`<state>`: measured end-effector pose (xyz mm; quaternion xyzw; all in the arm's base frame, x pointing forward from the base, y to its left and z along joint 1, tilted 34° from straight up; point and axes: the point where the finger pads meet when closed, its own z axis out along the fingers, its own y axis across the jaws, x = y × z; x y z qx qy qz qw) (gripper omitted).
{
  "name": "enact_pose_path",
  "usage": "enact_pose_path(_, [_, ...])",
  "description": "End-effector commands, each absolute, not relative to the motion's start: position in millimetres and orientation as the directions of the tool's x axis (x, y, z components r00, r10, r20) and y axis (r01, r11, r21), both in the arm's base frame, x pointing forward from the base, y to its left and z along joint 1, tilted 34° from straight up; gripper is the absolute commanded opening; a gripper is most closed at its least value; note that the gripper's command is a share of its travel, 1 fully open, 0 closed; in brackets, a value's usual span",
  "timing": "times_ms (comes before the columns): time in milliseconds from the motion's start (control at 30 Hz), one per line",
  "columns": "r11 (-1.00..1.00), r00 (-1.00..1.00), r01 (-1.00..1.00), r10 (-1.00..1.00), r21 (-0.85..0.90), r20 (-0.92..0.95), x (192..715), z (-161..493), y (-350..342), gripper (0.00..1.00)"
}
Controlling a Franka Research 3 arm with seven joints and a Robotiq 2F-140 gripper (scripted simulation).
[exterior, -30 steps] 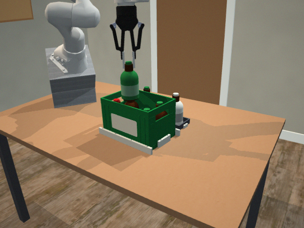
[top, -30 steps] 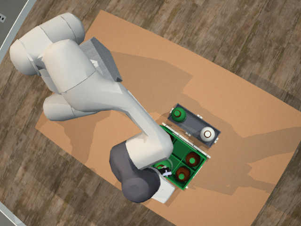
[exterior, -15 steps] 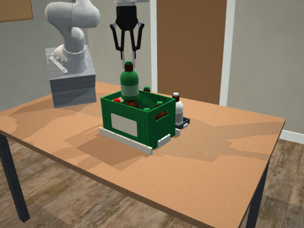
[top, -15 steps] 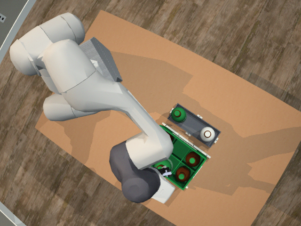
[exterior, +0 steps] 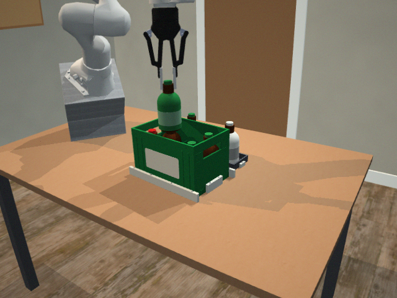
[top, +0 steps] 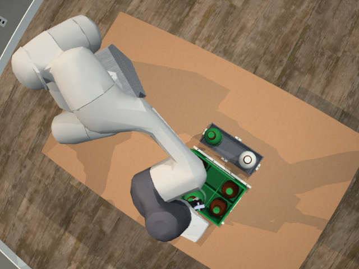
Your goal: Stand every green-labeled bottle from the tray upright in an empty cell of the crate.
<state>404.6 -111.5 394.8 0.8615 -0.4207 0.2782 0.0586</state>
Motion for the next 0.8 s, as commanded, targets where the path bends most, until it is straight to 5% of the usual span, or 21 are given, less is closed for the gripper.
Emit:
enact_pose_path(0, [-0.644, 0.490, -0.753, -0.685, -0.134, 0.539, 407.0, 399.6, -112.5, 0.00])
enact_pose_path(767, [-0.644, 0.490, -0.753, -0.685, -0.134, 0.539, 414.7, 384.9, -118.6, 0.00])
